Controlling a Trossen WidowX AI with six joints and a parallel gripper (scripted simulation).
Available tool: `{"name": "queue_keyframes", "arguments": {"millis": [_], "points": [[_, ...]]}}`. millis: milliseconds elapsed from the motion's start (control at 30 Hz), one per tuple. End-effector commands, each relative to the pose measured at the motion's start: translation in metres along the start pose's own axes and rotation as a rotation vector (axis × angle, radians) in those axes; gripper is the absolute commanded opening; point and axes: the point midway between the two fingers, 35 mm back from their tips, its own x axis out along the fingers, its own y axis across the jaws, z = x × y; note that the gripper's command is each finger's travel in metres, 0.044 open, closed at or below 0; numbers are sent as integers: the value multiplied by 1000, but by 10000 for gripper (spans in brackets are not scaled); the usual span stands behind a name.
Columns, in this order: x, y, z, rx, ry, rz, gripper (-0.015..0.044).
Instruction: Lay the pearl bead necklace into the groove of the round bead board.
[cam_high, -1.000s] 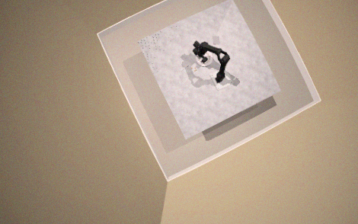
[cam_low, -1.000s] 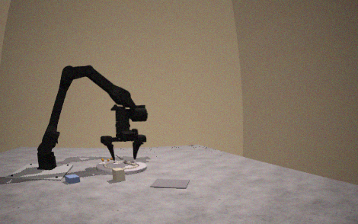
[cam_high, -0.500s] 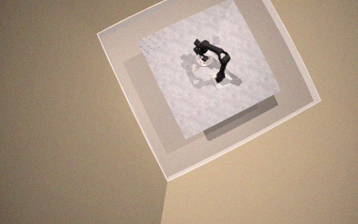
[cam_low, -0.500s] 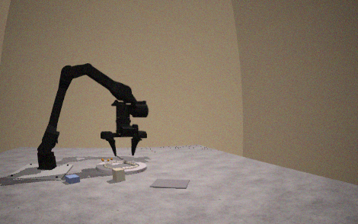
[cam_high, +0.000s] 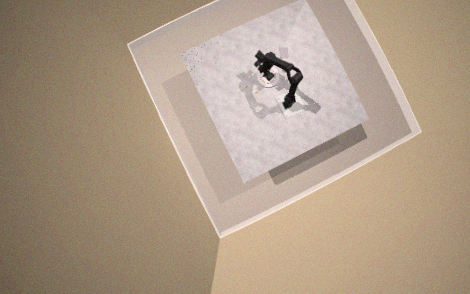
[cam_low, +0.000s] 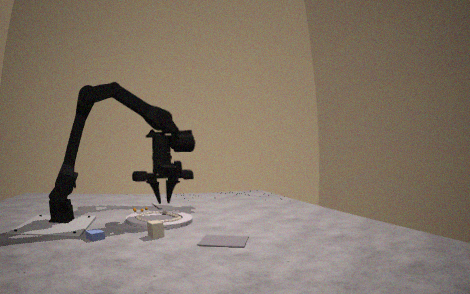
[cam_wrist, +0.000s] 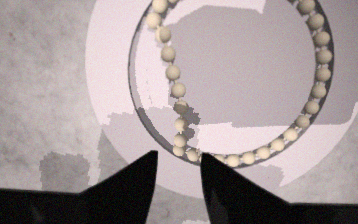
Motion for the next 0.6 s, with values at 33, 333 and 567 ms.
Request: {"name": "queue_keyframes", "arguments": {"millis": [33,333,567], "points": [[7,0,0,-1,0,-1,120],[22,0,0,-2,1,-4,120],[31,-1,0,-3,1,-6,120]]}}
